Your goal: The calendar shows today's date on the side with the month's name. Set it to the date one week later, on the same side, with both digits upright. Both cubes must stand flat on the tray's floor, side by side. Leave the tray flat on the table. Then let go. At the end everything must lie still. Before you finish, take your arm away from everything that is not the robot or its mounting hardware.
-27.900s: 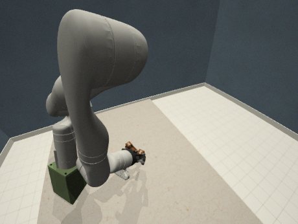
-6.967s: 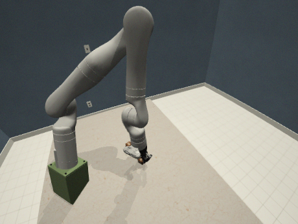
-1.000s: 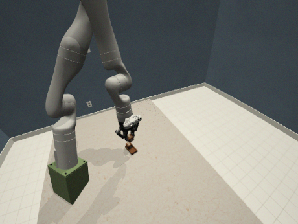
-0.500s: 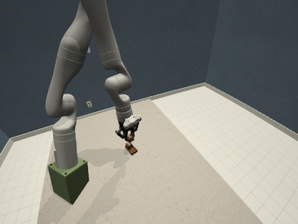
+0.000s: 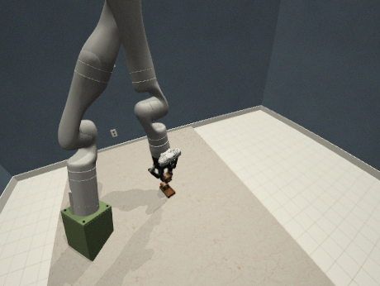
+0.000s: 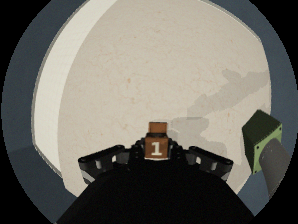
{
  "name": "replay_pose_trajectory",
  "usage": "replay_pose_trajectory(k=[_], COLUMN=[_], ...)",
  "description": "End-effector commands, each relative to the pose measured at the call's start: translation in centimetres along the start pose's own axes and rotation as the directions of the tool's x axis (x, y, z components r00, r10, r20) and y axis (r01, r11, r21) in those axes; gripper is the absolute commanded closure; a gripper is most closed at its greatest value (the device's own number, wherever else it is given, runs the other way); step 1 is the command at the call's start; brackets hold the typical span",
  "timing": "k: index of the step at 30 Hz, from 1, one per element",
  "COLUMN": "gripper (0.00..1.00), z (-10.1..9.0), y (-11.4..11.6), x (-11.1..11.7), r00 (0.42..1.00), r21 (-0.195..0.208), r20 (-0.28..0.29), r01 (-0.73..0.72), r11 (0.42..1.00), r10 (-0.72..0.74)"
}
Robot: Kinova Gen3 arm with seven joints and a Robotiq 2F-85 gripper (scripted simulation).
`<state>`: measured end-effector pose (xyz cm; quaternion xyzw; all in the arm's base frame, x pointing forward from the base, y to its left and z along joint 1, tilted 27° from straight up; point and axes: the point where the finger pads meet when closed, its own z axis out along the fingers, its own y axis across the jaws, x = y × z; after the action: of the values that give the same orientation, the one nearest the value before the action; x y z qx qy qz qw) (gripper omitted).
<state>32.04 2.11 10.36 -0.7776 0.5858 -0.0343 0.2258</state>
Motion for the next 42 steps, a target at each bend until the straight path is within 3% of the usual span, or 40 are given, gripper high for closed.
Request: replay_pose_trajectory(k=[1, 20, 42], gripper=[0.72, 0.72, 0.72], z=[0.7, 4.4, 5.5], y=[0.3, 0.4, 0.4], x=[-0.1, -0.1, -0.2], r00=[1.000, 1.000, 1.000], r21=[-0.004, -0.004, -0.004], r20=[0.011, 0.011, 0.011], r01=[-0.010, -0.010, -0.010], r11=[1.000, 1.000, 1.000], r10=[0.010, 0.010, 0.010])
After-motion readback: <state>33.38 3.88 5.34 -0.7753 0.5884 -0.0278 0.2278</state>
